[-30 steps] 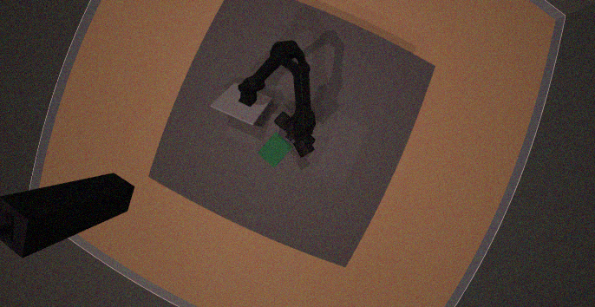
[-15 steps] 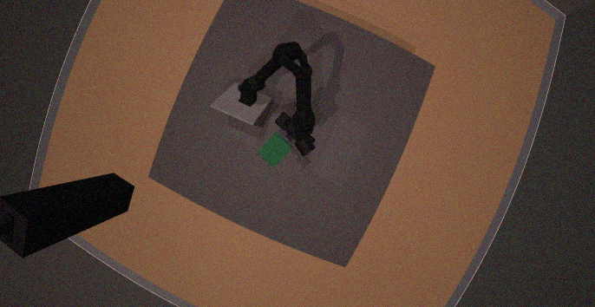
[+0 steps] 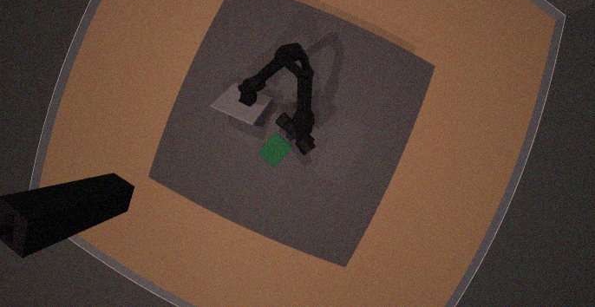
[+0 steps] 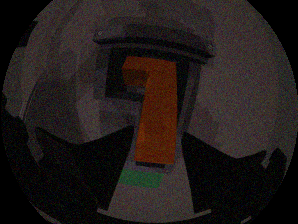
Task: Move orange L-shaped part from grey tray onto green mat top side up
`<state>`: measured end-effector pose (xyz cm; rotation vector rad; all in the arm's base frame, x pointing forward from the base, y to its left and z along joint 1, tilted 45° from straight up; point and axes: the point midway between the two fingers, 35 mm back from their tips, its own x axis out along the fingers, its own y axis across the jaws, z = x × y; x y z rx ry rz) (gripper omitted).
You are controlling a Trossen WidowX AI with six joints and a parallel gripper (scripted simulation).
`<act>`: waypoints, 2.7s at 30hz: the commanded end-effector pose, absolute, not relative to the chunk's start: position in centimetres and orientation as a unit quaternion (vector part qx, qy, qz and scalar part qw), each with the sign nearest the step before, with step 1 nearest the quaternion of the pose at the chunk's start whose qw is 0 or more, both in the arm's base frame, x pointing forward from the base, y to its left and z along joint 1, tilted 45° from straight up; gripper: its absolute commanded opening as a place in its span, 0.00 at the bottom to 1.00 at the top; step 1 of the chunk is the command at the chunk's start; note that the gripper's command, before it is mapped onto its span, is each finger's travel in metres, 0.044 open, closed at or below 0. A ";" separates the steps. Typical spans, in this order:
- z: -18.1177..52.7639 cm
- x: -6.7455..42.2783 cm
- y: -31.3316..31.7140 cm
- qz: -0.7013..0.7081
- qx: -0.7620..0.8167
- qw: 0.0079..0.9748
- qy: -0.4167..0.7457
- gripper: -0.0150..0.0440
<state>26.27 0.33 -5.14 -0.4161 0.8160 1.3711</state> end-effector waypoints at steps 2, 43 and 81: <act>-5.1 26.3 0.3 0.611 -0.186 0.679 0.363 0.53; -2.8 26.3 -2.0 0.611 -0.184 0.679 0.364 0.25; 1.0 26.3 -5.6 0.610 -0.184 0.679 0.365 0.25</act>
